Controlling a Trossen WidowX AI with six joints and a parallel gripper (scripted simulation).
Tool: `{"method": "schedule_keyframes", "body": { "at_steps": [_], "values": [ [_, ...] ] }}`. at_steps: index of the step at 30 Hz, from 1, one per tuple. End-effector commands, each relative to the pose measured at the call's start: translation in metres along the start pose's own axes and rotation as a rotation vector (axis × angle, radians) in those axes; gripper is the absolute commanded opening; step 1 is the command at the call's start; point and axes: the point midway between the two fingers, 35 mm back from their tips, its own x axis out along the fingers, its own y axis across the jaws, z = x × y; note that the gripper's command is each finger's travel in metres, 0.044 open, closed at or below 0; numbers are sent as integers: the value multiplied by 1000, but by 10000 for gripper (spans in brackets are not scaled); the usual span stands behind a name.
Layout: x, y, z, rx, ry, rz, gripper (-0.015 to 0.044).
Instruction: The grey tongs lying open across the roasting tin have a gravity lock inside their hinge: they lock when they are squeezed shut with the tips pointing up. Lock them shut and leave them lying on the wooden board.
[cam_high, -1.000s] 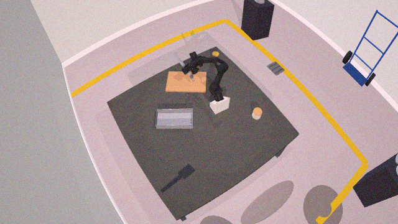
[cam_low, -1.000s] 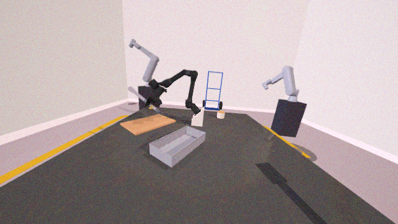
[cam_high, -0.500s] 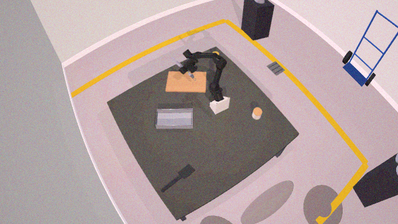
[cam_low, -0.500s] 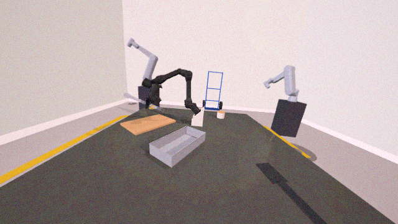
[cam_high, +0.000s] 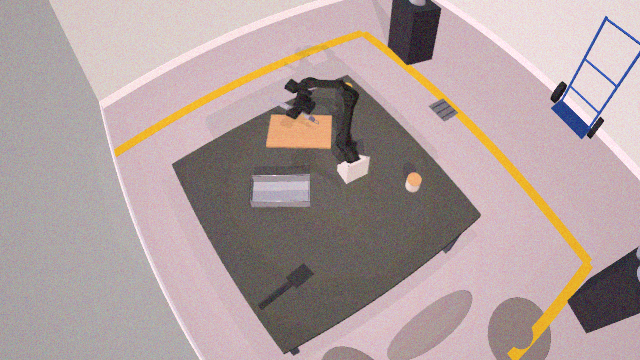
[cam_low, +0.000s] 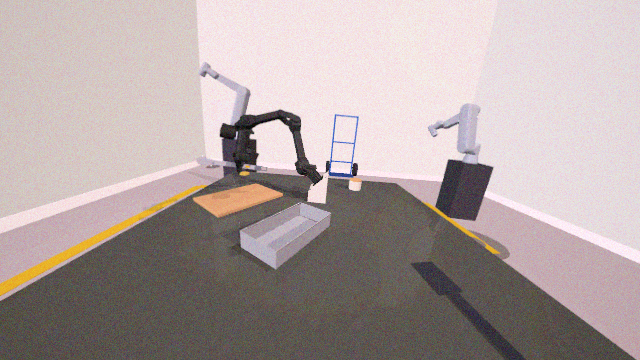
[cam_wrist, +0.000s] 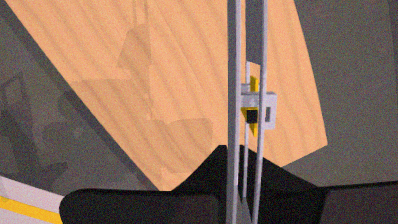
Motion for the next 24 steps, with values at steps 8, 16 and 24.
{"method": "schedule_keyframes", "body": {
  "at_steps": [8,16,24],
  "values": [
    [-17,1,1,-131,-151,87,-150],
    [-23,2,0,-181,-191,118,-150],
    [-20,2,0,-181,-192,118,-150]
  ]
}}
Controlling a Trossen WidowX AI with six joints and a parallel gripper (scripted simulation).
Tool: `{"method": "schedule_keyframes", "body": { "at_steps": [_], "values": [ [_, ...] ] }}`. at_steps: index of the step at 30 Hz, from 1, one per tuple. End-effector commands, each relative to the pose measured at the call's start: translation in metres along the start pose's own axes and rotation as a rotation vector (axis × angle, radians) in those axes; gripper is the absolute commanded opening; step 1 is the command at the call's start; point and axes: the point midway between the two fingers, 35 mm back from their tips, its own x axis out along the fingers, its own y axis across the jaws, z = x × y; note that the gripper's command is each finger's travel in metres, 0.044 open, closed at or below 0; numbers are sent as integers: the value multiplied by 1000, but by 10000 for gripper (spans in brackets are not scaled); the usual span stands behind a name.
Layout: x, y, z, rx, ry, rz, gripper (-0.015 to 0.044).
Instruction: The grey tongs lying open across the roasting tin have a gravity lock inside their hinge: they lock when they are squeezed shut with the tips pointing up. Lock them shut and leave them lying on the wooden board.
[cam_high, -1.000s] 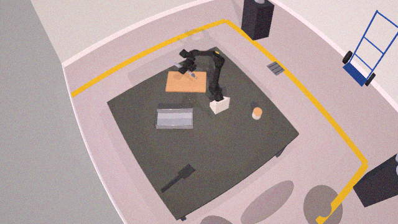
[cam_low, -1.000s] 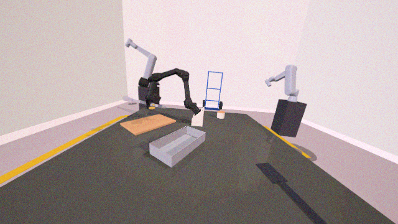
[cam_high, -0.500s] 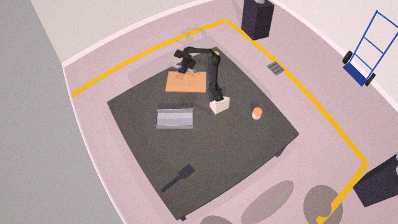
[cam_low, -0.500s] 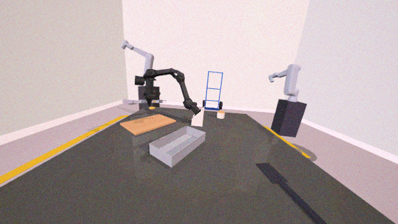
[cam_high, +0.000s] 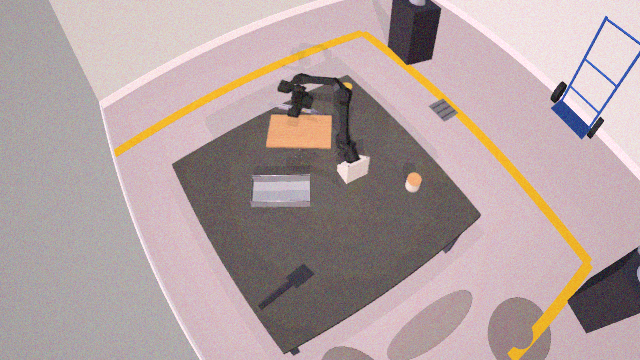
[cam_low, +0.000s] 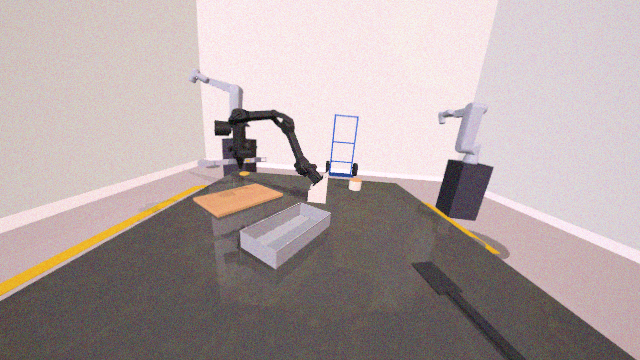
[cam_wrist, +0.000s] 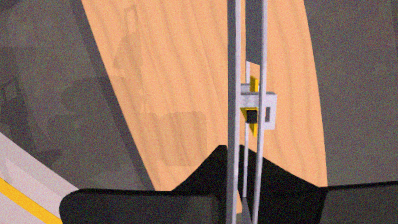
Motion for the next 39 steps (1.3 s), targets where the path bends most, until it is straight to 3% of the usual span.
{"method": "schedule_keyframes", "body": {
  "at_steps": [1,39],
  "values": [
    [2,1,-1,3,1,4,-150],
    [63,-2,-7,3,0,4,-150]
  ]
}}
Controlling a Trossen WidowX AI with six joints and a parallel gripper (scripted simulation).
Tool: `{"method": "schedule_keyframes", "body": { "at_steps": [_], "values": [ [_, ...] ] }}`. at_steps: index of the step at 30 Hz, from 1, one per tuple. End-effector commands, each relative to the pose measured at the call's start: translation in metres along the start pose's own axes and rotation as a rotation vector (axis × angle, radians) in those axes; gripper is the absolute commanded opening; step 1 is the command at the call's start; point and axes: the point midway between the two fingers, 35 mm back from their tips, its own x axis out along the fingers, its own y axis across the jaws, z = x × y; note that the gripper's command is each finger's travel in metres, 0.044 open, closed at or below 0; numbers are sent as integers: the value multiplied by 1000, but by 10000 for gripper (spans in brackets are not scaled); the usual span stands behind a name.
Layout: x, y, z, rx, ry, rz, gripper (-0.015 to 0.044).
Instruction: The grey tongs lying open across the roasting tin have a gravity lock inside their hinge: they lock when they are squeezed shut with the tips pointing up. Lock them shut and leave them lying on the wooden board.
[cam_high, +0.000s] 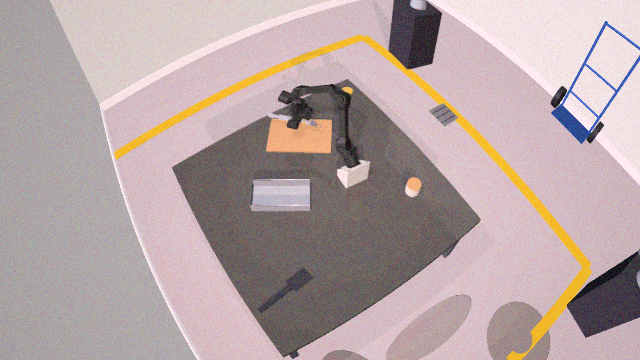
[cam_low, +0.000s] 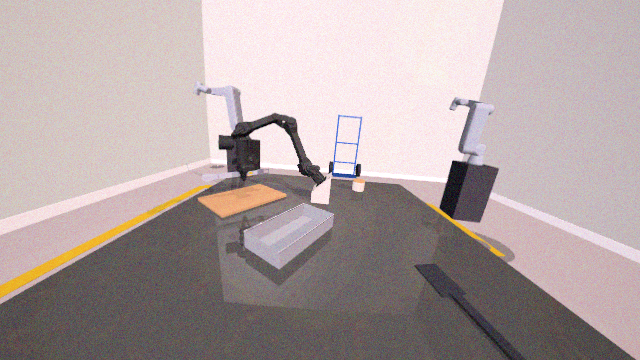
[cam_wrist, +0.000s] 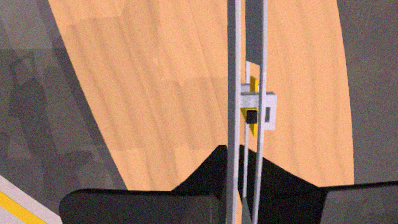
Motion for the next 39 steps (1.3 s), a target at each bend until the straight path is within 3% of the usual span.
{"method": "schedule_keyframes", "body": {
  "at_steps": [1,35,39],
  "values": [
    [7,-1,0,-4,2,-4,-150],
    [53,3,6,-8,8,3,-150],
    [52,3,6,-5,5,6,-45]
  ]
}}
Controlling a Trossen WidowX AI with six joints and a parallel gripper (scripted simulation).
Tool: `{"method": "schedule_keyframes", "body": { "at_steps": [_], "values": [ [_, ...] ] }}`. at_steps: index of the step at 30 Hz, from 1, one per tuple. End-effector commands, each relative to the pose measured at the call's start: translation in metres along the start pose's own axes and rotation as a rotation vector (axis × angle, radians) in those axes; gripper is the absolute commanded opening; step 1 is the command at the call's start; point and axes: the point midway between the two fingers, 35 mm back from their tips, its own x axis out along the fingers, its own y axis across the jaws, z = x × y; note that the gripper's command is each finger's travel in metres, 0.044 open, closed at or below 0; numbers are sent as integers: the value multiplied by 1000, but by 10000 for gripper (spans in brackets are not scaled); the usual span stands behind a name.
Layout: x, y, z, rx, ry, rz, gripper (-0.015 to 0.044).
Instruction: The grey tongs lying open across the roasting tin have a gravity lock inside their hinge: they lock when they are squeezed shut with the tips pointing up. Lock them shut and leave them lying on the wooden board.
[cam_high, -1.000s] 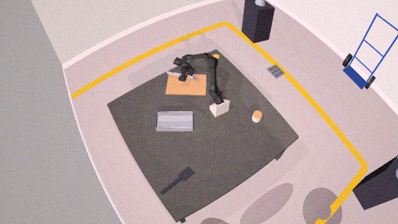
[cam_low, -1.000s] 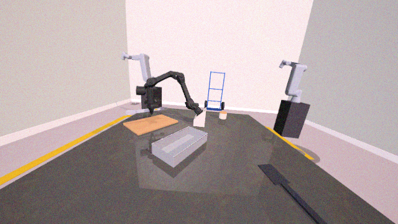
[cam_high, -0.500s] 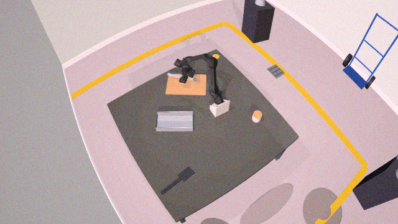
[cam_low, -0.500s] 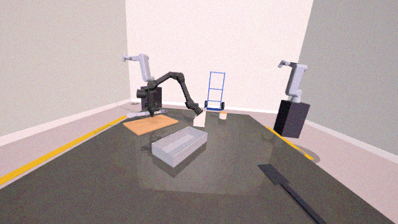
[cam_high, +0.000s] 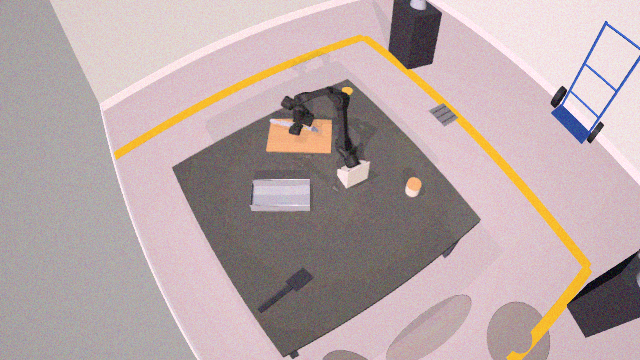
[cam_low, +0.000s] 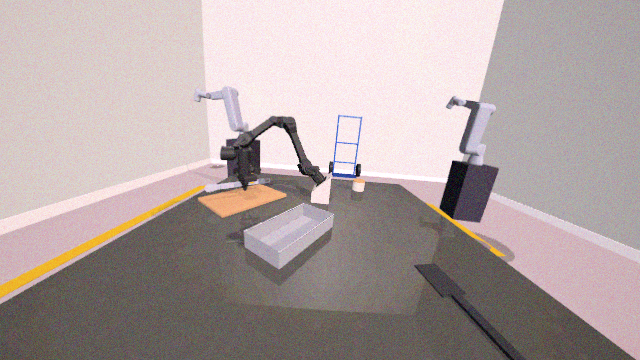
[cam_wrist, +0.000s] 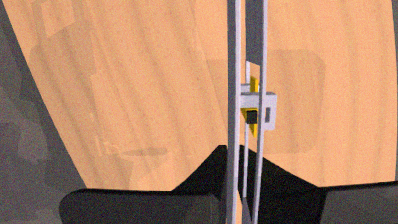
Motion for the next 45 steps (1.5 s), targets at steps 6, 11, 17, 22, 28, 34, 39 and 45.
{"method": "schedule_keyframes", "body": {
  "at_steps": [6,11,17,22,28,34,39,45],
  "values": [
    [0,0,0,0,0,0,113],
    [0,0,0,0,0,0,244],
    [0,0,0,0,0,0,401],
    [-1,2,2,0,-2,-1,440],
    [-24,33,43,-2,-26,-17,440],
    [-66,51,98,-12,-30,-23,440],
    [-99,44,131,-15,-17,-8,440],
    [-113,36,143,-17,-7,6,440]
  ]
}}
